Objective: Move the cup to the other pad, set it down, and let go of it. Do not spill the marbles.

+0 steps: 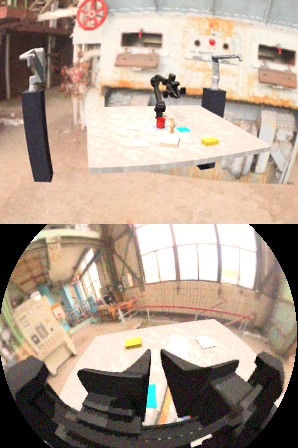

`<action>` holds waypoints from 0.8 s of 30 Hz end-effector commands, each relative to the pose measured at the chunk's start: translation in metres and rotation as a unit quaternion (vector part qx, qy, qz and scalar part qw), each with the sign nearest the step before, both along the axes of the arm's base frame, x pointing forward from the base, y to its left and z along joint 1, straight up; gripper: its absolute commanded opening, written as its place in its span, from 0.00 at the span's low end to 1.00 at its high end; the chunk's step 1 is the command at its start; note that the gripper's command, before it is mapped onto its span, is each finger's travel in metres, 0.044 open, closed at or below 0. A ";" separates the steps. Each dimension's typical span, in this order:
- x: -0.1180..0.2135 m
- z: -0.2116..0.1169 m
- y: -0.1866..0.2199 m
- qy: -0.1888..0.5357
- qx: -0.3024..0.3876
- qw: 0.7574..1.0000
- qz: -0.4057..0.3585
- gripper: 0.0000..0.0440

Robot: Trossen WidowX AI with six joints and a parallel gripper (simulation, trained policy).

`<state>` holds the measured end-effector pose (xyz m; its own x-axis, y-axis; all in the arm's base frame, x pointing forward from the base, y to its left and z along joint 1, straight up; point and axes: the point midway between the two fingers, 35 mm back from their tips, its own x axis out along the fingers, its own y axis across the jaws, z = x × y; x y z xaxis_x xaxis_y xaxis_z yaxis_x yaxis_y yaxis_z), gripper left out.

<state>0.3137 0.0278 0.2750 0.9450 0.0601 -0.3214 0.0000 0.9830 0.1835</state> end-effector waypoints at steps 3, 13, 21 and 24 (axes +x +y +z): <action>0.000 -0.001 0.007 0.039 0.018 0.999 0.005 0.17; -0.002 -0.012 0.016 0.119 0.037 0.992 0.003 0.18; -0.005 -0.022 0.021 0.184 0.040 0.982 -0.001 0.20; -0.007 -0.026 0.021 0.208 0.039 0.977 -0.003 0.21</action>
<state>0.3074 0.0475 0.2497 0.7581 0.0920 -0.6456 0.0873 0.9668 0.2403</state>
